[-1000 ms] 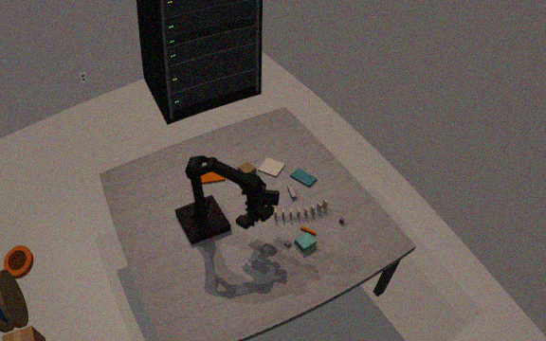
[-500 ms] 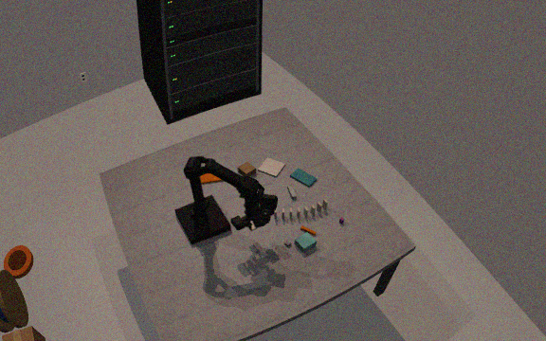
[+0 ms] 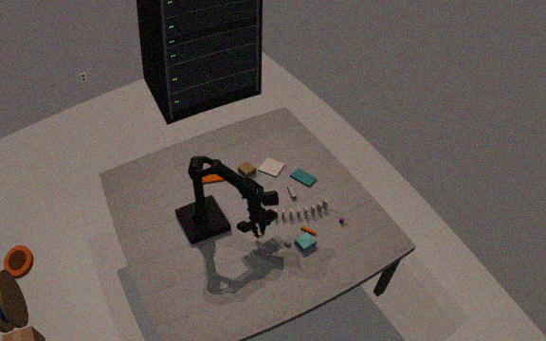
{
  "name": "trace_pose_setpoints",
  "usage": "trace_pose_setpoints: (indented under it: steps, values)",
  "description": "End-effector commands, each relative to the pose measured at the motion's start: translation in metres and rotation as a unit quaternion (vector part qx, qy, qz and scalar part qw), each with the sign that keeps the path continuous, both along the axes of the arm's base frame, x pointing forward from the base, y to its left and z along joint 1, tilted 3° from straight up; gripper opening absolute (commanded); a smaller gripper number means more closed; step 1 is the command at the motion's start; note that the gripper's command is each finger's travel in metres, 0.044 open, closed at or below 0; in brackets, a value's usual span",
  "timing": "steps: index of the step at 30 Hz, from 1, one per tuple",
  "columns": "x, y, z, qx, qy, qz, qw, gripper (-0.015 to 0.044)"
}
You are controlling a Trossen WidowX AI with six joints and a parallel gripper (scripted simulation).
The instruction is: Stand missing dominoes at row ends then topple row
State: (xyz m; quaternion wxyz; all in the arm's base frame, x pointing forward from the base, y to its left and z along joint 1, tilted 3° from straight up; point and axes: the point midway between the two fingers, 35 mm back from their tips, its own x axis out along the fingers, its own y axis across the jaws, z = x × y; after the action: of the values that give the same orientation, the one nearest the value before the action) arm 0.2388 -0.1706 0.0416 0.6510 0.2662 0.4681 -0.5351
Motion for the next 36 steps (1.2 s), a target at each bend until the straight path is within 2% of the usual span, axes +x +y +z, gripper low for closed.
trace_pose_setpoints:
  steps: [1, 19, 36]
  values:
    - [0.005, 0.000, -0.009, -0.057, -0.004, 0.012, 0.998, 0.0107]
    - [0.009, 0.016, -0.017, -0.281, -0.062, 0.038, 0.957, 0.0107]
    - [-0.024, 0.044, 0.006, -0.451, -0.154, 0.018, 0.879, 0.0107]
